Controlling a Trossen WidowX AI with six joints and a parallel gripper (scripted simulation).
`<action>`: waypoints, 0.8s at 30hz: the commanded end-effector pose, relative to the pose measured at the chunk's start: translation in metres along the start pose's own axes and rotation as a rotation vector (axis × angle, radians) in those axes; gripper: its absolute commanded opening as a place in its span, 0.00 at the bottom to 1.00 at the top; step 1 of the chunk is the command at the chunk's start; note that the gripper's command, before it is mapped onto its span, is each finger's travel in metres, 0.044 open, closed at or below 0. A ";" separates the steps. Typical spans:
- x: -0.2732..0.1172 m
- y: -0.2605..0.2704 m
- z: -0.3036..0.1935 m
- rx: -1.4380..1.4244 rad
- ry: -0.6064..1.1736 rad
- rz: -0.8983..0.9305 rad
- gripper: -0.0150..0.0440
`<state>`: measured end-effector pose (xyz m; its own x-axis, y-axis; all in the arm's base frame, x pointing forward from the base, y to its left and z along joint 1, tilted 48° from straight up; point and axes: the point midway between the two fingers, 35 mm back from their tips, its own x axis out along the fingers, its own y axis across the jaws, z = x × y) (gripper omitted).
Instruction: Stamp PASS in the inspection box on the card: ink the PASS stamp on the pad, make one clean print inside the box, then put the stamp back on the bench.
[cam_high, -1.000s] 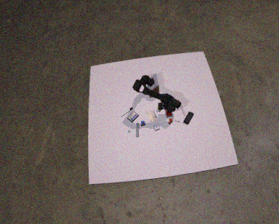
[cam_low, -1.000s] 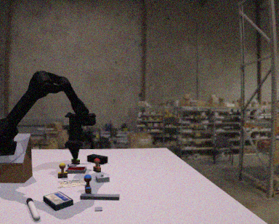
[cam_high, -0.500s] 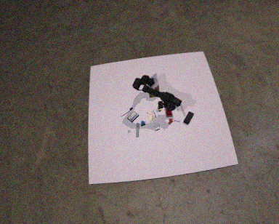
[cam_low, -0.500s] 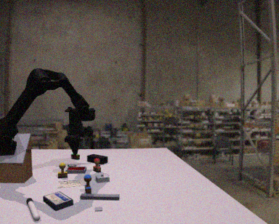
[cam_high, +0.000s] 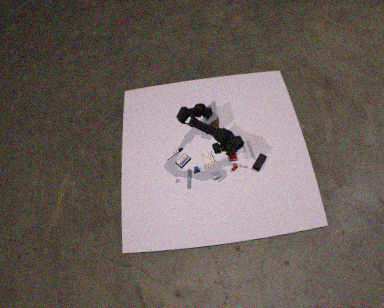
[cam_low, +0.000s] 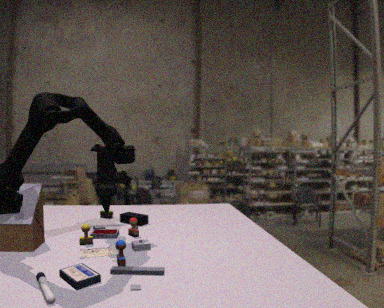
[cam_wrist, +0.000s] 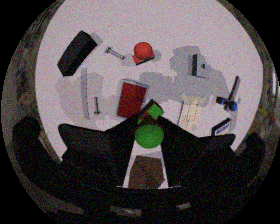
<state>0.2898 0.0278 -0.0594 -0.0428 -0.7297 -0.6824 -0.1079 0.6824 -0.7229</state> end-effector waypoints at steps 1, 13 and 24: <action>-0.001 -0.017 -0.001 -0.098 0.000 -0.003 0.25; -0.001 -0.068 -0.005 -0.382 0.001 -0.003 0.25; 0.000 -0.112 -0.016 -0.641 0.009 -0.011 0.25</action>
<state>0.2904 -0.0404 0.0139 -0.0444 -0.7333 -0.6784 -0.6230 0.5512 -0.5551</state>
